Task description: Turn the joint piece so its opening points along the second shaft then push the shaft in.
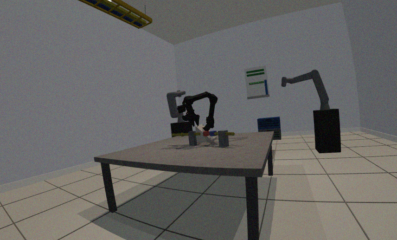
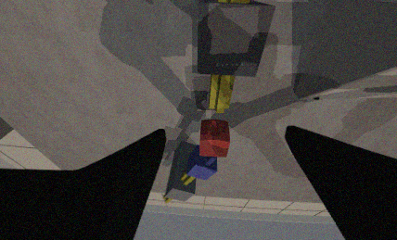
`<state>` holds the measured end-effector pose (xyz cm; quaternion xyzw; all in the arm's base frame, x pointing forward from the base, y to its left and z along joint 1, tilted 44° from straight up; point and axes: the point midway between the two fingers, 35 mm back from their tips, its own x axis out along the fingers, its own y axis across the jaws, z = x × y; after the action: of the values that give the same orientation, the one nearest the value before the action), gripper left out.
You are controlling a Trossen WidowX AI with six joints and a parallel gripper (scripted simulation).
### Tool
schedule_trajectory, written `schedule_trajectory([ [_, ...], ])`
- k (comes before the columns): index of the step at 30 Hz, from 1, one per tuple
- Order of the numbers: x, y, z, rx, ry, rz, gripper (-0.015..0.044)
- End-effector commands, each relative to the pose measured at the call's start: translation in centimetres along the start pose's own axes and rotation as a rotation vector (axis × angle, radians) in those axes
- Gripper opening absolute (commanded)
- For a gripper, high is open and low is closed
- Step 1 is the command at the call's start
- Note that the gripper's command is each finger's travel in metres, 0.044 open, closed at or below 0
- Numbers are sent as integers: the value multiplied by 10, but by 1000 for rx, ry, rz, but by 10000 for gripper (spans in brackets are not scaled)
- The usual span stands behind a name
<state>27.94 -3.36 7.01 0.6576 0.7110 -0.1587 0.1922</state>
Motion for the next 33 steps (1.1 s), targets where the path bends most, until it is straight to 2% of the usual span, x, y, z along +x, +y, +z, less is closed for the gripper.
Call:
schedule_trajectory([
  [1,2,-2,4,73,26,2,440],
  [12,1,-1,7,50,21,2,440],
  [33,-33,2,100,-639,-124,-47,440],
])
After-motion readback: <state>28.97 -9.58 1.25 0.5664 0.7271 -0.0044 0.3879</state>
